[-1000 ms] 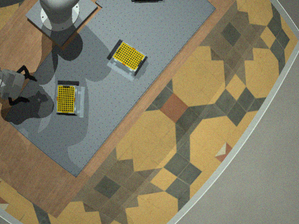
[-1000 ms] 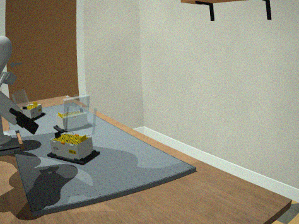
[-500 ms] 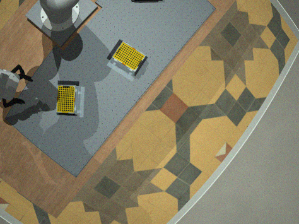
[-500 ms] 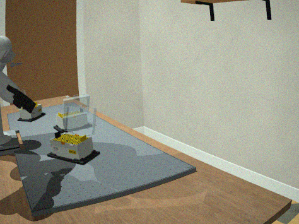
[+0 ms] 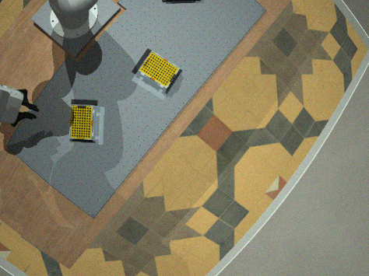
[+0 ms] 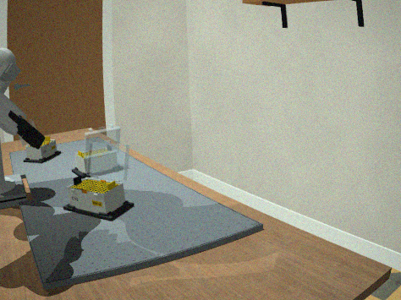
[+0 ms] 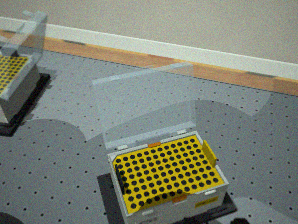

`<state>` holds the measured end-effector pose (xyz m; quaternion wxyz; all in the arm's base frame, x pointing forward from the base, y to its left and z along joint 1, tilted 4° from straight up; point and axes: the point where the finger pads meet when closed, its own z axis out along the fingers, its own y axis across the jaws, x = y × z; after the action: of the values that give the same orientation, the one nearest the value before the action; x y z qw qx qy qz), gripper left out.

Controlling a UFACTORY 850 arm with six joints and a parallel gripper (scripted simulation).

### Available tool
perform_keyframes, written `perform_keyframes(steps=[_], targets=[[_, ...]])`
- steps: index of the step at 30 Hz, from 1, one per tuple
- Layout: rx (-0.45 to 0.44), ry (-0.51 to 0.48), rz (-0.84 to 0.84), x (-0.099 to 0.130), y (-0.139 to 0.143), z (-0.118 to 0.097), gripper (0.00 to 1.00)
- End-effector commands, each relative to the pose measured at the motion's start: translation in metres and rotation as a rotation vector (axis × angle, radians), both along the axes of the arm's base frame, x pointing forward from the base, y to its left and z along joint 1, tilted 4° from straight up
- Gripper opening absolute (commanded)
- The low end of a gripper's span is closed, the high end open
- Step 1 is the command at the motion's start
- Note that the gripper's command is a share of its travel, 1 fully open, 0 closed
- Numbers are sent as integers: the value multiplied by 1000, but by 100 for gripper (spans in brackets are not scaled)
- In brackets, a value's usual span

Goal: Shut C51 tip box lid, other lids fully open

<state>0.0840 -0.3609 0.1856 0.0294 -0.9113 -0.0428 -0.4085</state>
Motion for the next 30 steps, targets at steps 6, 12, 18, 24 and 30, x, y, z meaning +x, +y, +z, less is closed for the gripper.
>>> perform_keyframes(steps=[6,12,18,24,30], targets=[[-2,0,0,0,-1,1,0],[-7,-2,100,15,1,2,0],[-19,-7,299,44,5,4,0],[-21,-8,344,74,8,7,0],[-21,-8,344,94,10,9,0]])
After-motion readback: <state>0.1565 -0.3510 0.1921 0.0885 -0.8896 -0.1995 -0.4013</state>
